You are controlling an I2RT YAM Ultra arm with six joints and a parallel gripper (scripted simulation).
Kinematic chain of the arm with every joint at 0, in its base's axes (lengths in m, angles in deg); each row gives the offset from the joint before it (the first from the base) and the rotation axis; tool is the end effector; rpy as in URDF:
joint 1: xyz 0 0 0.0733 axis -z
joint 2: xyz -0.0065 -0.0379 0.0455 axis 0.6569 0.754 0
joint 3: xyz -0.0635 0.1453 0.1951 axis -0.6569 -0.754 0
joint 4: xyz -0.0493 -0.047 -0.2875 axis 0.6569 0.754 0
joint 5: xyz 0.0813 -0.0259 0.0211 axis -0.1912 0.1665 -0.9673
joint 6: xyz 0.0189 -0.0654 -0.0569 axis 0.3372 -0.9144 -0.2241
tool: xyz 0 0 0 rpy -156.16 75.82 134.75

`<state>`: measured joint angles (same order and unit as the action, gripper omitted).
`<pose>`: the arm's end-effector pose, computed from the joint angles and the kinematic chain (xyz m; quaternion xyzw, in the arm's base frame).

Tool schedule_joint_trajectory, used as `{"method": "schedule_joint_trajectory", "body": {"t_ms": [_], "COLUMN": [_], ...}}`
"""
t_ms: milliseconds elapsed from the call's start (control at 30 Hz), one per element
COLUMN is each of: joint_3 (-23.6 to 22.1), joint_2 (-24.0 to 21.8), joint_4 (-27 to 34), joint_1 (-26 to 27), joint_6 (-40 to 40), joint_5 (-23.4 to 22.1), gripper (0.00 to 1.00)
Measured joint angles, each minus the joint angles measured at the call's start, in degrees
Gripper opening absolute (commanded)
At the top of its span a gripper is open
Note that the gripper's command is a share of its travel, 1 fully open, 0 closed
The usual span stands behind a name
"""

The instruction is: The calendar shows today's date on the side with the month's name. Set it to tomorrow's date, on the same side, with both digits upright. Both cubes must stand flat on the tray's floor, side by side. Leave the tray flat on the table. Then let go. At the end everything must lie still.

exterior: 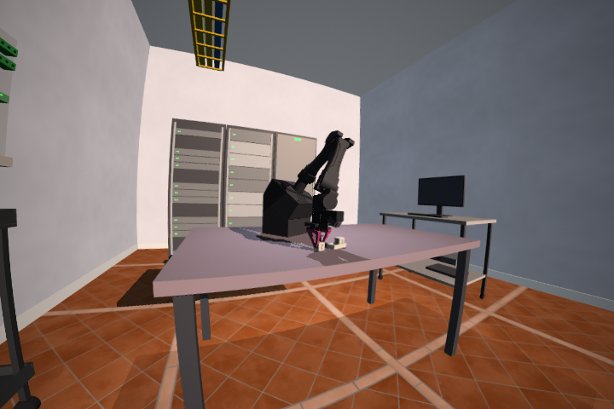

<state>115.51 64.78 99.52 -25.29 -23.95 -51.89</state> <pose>0.4107 -0.0815 0.0171 -0.1059 0.9474 0.1169 0.2786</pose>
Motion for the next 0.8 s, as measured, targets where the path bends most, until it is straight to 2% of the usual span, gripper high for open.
{"method": "schedule_joint_trajectory", "body": {"t_ms": [800], "joint_3": [0.42], "joint_2": [0.55], "joint_4": [-0.63], "joint_1": [0.00], "joint_6": [0.20], "joint_5": [0.00], "gripper": [0.27]}}
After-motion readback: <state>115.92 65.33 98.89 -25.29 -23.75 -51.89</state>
